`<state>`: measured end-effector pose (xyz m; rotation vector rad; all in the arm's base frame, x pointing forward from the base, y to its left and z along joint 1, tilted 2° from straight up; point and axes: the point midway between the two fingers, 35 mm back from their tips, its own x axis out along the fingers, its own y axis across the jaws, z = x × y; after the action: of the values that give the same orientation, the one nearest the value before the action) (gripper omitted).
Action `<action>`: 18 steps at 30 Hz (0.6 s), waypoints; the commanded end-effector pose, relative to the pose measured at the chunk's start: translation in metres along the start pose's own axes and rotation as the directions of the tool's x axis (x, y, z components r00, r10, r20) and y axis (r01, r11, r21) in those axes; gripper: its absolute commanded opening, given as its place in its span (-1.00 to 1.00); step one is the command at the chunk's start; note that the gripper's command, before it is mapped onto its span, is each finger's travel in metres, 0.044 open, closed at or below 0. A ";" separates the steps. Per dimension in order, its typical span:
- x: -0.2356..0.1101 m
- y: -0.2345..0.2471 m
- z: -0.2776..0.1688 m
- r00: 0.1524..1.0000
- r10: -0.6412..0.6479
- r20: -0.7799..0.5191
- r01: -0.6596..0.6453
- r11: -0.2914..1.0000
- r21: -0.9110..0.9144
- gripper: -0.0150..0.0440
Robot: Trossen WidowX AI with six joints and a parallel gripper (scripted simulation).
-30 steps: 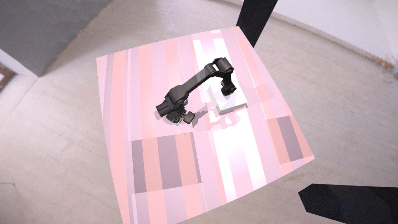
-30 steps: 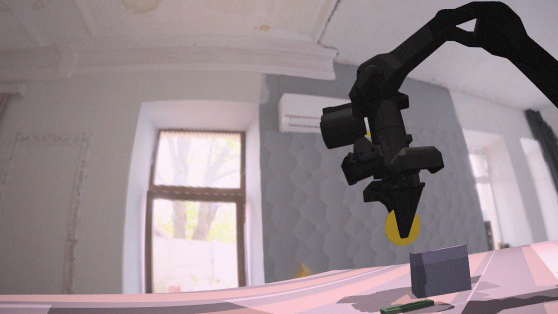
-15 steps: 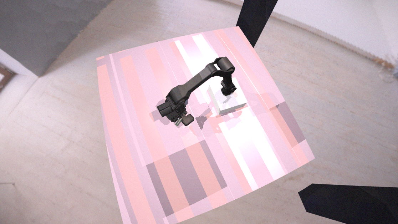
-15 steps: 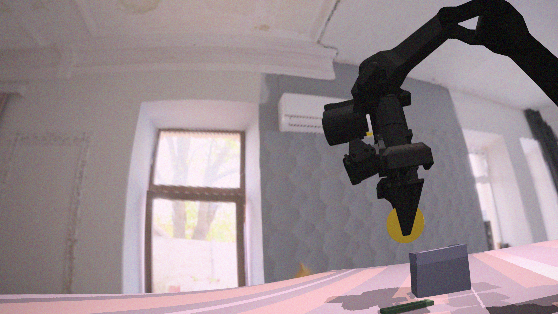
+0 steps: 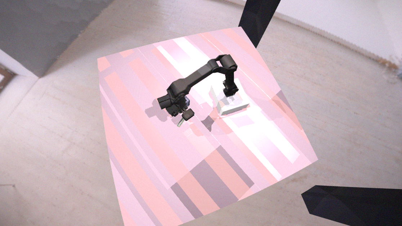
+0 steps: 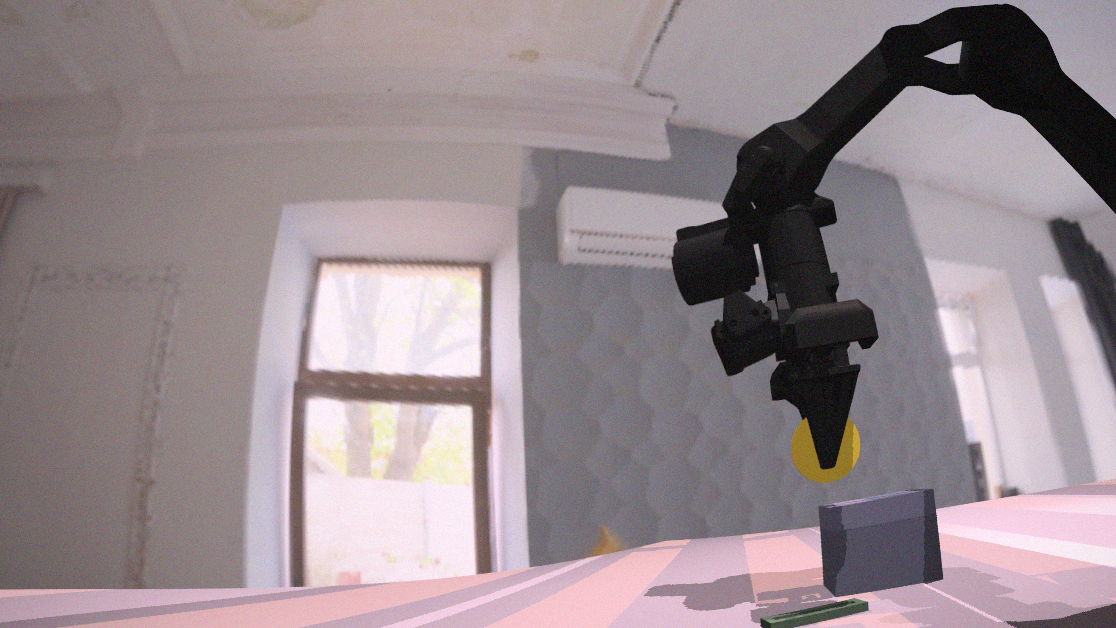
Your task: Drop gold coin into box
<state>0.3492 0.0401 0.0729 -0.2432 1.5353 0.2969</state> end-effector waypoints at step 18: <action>0.001 -0.044 -0.033 1.000 -0.008 -0.007 0.008 1.000 -0.003 -0.49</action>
<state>0.3374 -0.0053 0.0713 -0.2460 1.5362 0.2940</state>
